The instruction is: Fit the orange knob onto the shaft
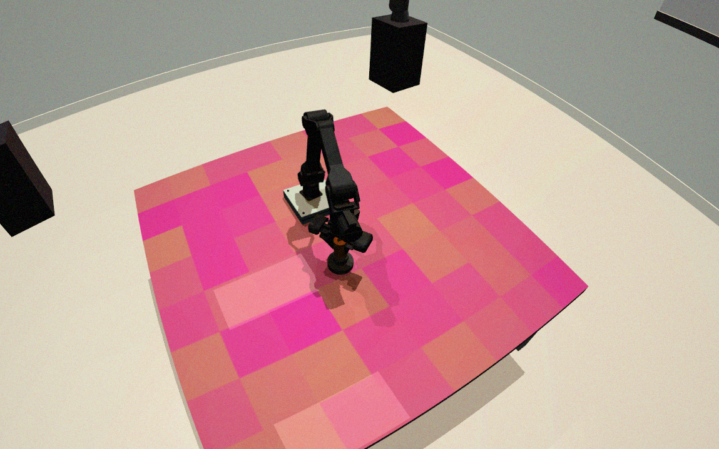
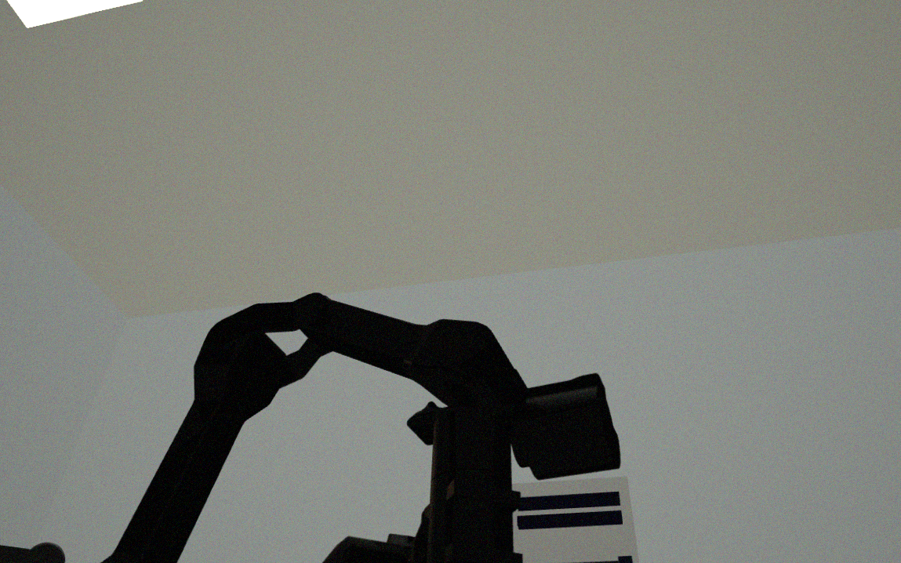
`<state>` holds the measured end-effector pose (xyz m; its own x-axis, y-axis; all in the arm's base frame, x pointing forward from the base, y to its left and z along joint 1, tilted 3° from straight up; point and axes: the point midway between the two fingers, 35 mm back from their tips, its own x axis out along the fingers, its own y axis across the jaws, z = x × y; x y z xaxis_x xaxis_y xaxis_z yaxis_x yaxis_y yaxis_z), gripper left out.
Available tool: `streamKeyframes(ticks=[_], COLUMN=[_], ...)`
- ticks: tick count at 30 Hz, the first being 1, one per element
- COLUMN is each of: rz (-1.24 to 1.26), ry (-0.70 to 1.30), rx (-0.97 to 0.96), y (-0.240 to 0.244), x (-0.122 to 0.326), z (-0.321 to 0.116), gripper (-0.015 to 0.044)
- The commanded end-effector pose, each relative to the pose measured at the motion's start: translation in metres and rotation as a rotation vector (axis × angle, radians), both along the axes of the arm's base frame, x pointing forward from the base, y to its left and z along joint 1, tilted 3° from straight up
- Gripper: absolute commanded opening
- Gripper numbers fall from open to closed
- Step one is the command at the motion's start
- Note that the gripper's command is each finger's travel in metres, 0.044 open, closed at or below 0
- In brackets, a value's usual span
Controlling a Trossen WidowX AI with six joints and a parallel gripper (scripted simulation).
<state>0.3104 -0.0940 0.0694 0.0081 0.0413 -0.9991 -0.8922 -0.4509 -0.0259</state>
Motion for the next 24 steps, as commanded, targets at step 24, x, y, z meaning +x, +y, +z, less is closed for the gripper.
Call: streamKeyframes(ticks=[24], rz=[0.216], ry=[-0.011], rx=[-0.004], y=[-0.0002], x=[0.0008], z=[0.0], gripper=[0.0])
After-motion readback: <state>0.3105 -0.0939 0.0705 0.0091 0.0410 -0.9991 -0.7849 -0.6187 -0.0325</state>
